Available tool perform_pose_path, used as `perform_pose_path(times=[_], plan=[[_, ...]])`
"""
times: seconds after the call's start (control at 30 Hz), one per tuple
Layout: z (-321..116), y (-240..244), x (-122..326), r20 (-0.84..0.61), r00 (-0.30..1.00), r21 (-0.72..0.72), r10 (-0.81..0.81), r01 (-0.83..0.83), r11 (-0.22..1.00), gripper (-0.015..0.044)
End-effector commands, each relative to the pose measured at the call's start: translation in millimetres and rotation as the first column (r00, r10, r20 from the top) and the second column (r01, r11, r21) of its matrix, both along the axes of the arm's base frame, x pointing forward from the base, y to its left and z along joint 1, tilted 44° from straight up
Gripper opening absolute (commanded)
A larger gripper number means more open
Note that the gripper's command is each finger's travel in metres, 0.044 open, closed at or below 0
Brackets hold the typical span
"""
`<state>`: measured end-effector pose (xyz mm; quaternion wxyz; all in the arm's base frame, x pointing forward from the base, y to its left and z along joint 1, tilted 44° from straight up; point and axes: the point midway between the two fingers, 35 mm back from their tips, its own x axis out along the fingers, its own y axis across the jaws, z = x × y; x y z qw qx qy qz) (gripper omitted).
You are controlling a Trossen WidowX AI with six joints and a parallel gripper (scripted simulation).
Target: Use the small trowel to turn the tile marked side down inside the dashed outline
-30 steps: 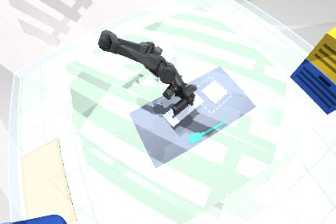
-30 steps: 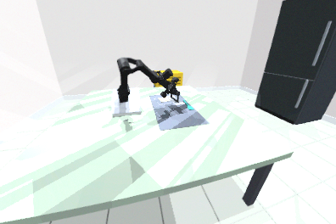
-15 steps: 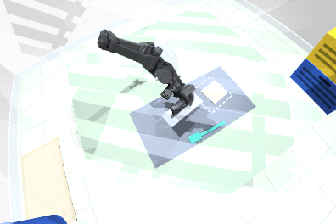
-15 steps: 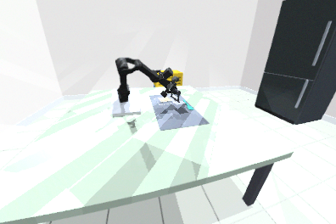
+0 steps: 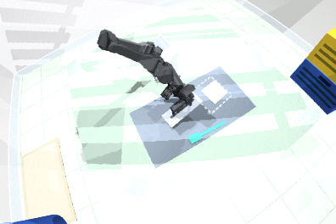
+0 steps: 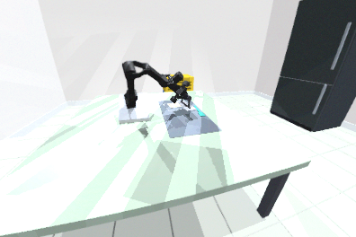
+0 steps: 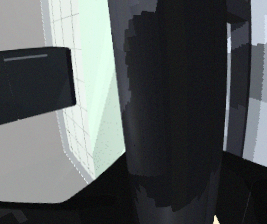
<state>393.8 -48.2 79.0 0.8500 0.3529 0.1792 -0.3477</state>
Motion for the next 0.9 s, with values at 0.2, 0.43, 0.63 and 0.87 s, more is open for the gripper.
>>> perform_pose_path(times=[0.2, 0.43, 0.63, 0.87], plan=[[3.3, 3.7, 2.7, 0.009, 1.000, 0.002, 0.014, -0.014, 1.000, 0.0000], [-8.7, 18.4, 14.1, -0.001, 1.000, 0.017, 0.011, -0.011, 1.000, 0.0000], [-33.0, 47.8, 30.3, -0.025, 1.000, 0.033, 0.018, -0.017, 0.999, 0.0000], [-59.6, 80.9, 37.7, -0.075, 0.995, 0.024, 0.066, -0.065, 0.998, 0.0000]])
